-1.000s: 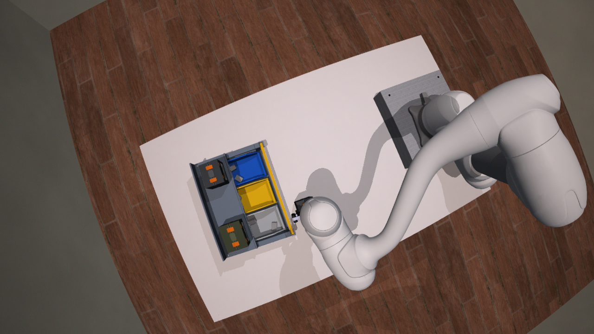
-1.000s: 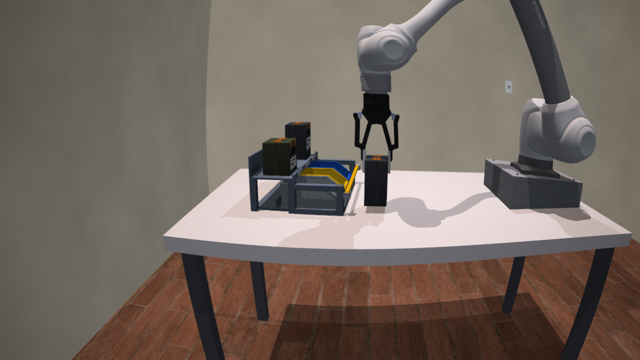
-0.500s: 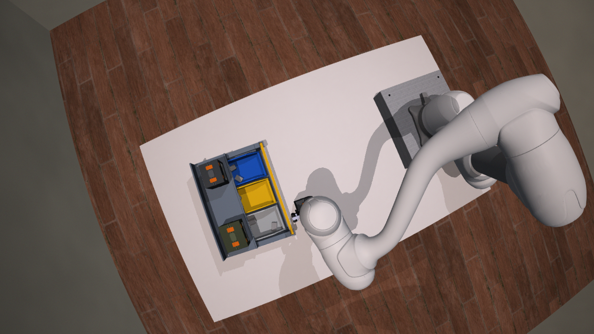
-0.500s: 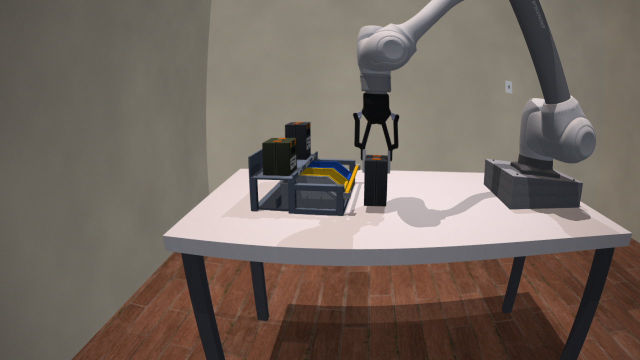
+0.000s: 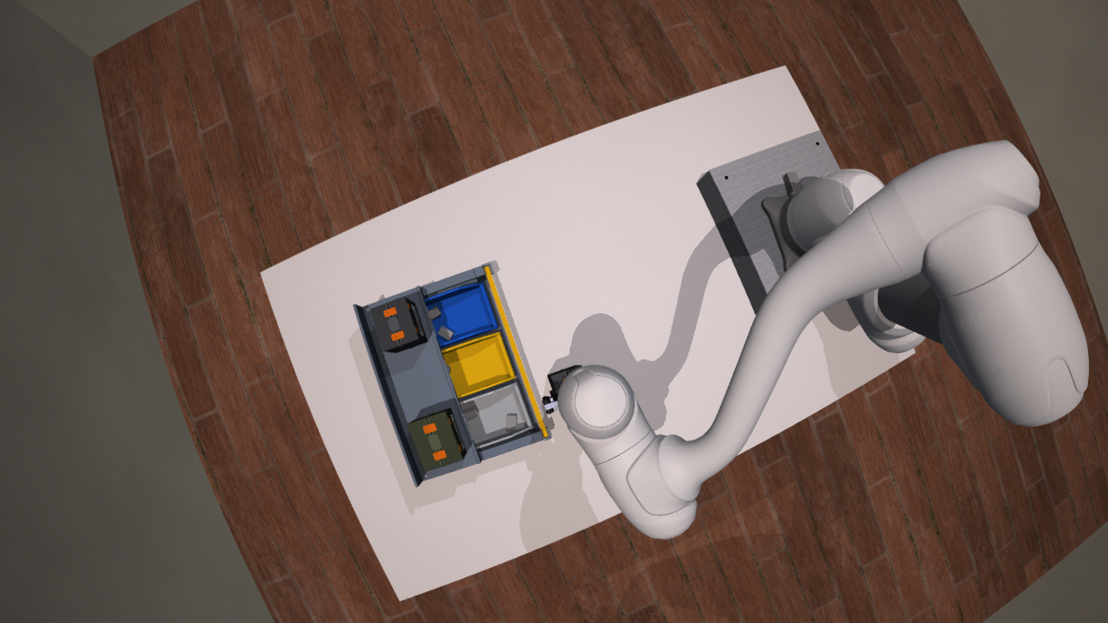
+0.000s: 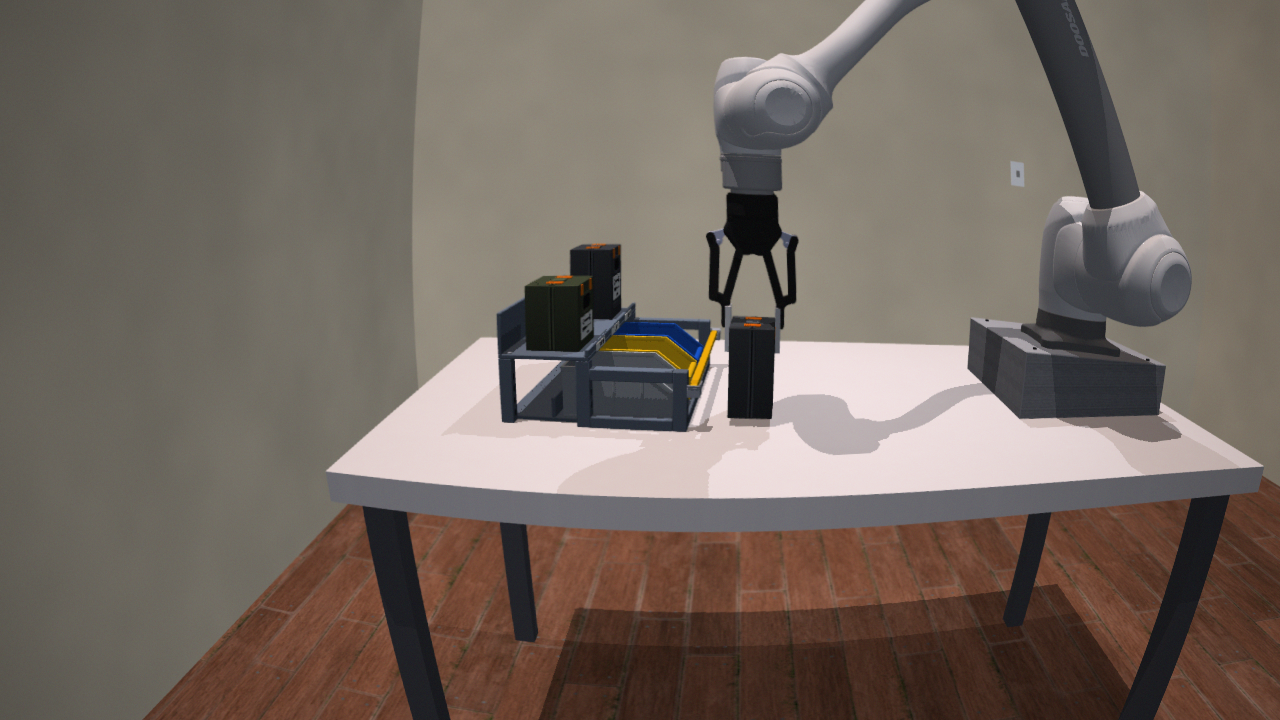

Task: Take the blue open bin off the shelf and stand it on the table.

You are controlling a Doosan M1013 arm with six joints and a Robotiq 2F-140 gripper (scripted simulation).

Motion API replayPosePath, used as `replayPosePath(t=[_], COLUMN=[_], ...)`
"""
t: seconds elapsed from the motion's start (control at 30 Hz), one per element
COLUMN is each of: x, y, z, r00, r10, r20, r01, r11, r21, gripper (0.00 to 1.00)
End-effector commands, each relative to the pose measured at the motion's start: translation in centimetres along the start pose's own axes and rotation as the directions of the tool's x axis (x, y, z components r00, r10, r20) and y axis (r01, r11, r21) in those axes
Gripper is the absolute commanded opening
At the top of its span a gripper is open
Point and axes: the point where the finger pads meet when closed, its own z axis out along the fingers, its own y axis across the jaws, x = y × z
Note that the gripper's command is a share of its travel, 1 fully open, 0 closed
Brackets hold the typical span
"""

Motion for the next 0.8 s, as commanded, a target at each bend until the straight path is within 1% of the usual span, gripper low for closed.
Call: replayPosePath(t=[0.0,0.2,0.6,0.63,0.77], x=[0.00,-0.11,-0.11,-0.11,-0.11], y=[0.00,0.03,0.03,0.03,0.03], z=[-0.01,0.98,0.98,0.98,0.98], r00=[1.000,1.000,1.000,1.000,1.000], r10=[0.000,0.000,0.000,0.000,0.000], r20=[0.000,0.000,0.000,0.000,0.000], r01=[0.000,0.000,0.000,0.000,0.000], r11=[1.000,1.000,1.000,1.000,1.000], r21=[0.000,0.000,0.000,0.000,0.000], gripper=[0.00,0.00,0.00,0.57,0.57])
